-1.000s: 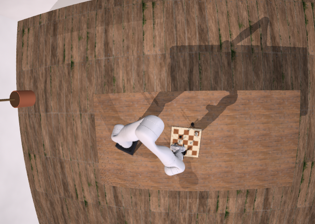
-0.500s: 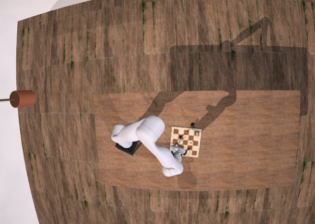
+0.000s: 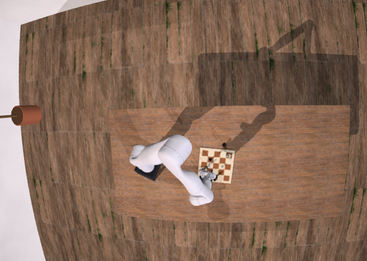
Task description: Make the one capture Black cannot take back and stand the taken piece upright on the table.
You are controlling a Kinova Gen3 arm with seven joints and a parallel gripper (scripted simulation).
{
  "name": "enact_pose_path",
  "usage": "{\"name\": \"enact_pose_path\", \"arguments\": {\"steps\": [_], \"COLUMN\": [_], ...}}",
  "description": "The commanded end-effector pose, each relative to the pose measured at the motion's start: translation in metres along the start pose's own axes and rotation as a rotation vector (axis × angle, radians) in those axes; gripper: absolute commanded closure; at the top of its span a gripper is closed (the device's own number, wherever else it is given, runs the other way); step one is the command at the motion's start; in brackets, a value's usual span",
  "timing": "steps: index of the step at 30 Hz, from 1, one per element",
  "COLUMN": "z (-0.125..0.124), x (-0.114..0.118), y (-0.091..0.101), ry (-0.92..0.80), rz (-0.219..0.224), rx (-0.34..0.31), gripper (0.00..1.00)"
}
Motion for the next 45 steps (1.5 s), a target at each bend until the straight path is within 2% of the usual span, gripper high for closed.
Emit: {"name": "enact_pose_path", "arguments": {"steps": [1, 29, 45], "z": [0.0, 0.0, 0.0], "x": [0.0, 0.0, 0.001], "y": [0.001, 0.0, -0.01], "ry": [0.0, 0.0, 0.0], "rz": [0.002, 0.001, 0.0], "rx": [-0.001, -0.001, 0.0], "gripper": [0.21, 0.21, 0.21]}}
Point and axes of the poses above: the point where the finger pads meet when closed, its own y axis back along the fingers, its own x axis across the jaws, z = x × y, the point moved 4 cm from there along y, back along the fingers, and after that the axes turned 10 degrees about y, right-handed, at the moved point
